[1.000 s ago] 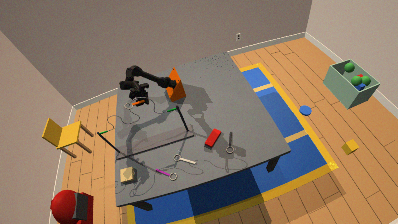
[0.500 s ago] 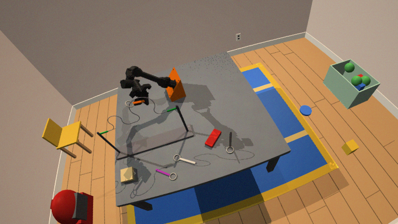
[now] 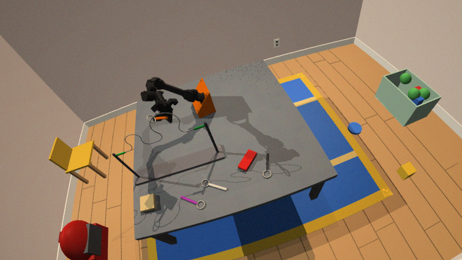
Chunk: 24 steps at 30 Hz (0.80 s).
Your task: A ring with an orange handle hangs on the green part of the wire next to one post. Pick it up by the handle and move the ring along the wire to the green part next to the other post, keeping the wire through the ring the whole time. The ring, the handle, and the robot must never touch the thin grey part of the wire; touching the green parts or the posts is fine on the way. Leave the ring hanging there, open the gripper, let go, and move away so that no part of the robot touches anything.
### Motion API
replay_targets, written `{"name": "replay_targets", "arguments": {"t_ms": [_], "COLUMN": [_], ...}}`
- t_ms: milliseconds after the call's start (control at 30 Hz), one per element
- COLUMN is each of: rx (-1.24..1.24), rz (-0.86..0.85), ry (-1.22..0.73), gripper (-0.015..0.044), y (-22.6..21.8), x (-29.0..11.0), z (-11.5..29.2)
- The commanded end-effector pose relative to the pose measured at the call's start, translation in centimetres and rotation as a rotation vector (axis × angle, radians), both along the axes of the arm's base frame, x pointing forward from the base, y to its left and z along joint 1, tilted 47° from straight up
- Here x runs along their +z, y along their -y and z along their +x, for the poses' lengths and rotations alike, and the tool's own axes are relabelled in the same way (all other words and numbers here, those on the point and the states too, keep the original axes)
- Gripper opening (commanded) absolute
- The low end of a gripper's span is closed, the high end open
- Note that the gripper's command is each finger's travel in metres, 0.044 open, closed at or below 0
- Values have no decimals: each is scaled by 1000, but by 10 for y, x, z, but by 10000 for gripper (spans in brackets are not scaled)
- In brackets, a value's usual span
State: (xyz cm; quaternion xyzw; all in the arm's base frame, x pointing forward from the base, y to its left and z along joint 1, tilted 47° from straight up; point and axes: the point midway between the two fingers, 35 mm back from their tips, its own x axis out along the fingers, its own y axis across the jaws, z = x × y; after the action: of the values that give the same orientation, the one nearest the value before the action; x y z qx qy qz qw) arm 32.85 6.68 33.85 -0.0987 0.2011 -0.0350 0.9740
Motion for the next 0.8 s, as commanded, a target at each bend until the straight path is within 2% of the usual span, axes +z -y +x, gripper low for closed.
{"name": "replay_targets", "arguments": {"t_ms": [0,767], "rx": [-9,-50], "rz": [-58,-352], "ry": [4,28], "gripper": [-150,-150], "y": [1,9], "x": [0,2], "z": [1,1]}}
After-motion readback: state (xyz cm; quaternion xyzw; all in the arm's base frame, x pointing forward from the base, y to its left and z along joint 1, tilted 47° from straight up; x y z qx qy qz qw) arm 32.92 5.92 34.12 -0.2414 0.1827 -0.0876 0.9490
